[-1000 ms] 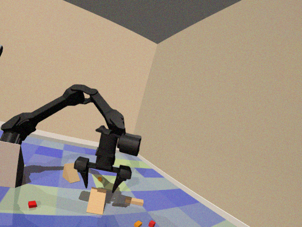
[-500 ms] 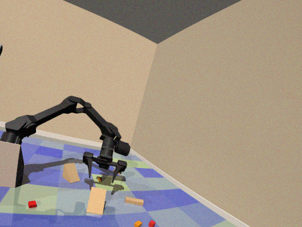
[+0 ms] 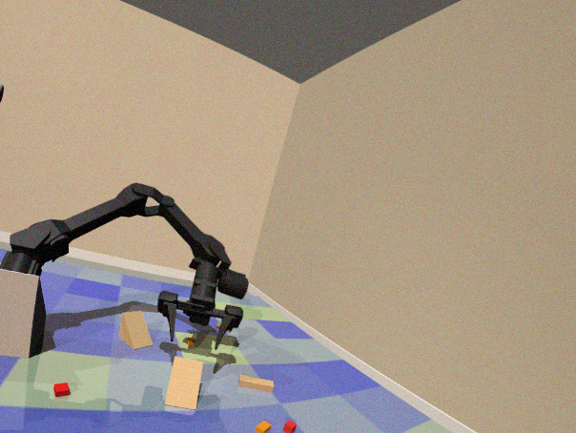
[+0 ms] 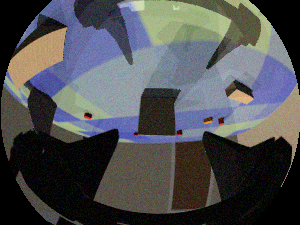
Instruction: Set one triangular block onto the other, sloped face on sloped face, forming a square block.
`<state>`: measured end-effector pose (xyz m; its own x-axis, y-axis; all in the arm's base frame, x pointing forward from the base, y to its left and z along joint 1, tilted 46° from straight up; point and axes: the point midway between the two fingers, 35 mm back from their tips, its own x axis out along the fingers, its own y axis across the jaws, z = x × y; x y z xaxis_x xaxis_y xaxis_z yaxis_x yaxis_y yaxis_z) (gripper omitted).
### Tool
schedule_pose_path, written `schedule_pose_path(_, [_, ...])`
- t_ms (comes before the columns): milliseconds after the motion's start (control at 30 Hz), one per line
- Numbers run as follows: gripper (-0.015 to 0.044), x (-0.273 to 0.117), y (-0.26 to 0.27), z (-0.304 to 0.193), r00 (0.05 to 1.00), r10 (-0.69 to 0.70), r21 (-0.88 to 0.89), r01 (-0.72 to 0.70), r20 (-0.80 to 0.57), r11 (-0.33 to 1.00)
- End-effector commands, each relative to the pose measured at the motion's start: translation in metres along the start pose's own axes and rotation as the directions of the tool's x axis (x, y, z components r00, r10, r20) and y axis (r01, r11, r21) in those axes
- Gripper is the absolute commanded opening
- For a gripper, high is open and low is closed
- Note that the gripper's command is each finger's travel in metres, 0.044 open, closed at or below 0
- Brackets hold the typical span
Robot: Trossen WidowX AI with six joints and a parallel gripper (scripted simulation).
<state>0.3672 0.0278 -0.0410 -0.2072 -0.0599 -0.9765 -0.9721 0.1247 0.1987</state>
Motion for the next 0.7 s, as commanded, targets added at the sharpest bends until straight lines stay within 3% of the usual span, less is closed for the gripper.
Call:
schedule_pose_path(0, [0.0440, 0.012, 0.002, 0.001, 1.000, 0.016, -0.001, -0.016, -0.008, 1.000])
schedule_pose_path(667, [0.0440, 0.045, 0.001, 0.001, 1.000, 0.016, 0.000, -0.016, -0.008, 1.000])
